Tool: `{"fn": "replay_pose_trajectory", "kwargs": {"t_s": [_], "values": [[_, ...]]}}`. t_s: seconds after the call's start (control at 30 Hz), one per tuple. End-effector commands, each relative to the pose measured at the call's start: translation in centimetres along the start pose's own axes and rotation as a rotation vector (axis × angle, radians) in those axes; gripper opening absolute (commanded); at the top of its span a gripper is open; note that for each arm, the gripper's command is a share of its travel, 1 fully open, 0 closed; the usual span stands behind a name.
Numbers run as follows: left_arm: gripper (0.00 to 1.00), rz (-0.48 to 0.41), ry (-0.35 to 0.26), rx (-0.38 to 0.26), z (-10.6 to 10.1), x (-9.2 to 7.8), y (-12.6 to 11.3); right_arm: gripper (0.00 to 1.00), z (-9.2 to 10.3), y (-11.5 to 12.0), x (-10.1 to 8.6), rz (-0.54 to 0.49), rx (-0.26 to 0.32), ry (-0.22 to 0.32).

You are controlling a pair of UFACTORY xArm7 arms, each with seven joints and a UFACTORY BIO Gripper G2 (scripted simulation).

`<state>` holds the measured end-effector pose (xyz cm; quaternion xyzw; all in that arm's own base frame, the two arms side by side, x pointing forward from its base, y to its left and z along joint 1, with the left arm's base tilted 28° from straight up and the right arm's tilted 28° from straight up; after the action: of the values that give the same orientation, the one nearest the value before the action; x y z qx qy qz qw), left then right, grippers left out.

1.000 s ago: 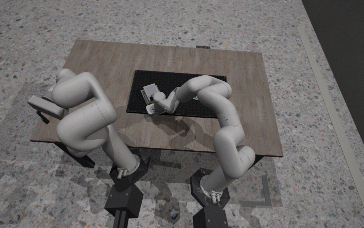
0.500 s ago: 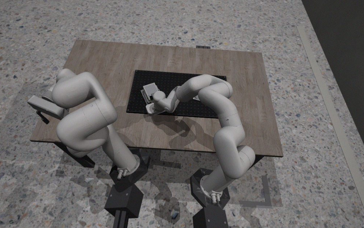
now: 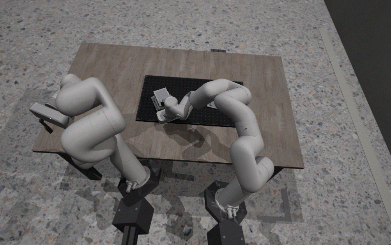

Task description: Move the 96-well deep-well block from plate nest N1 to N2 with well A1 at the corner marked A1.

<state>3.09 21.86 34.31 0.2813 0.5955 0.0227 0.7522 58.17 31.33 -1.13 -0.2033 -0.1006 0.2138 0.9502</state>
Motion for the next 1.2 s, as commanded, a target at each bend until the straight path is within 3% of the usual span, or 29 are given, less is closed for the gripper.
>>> {"fn": "replay_pose_trajectory", "kwargs": {"t_s": [0.0, 0.87, 1.17], "values": [[1.0, 0.003, -0.001, 0.0, 0.0, -0.1, 0.1, 0.0, 0.9, 0.1, 0.2, 0.0, 0.003, -0.005], [1.0, 0.003, -0.001, 0.0, 0.0, -0.1, 0.1, 0.0, 4.9, 0.3, 0.2, 0.0, 0.003, -0.005], [1.0, 0.003, -0.001, 0.0, 0.0, -0.1, 0.1, 0.0, 5.1, 0.3, 0.2, 0.0, 0.003, -0.005]]}}
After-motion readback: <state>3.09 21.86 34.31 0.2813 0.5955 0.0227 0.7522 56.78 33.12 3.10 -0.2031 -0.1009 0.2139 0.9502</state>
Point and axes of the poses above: on each arm, the point midway between the two finger pads, its own x axis out along the fingers, its own y axis across the jaws, z = x × y, the point moved 5 cm from there along -x, back along the fingers, and after that the axes turned 2 degrees about x, right-handed, at the moved point
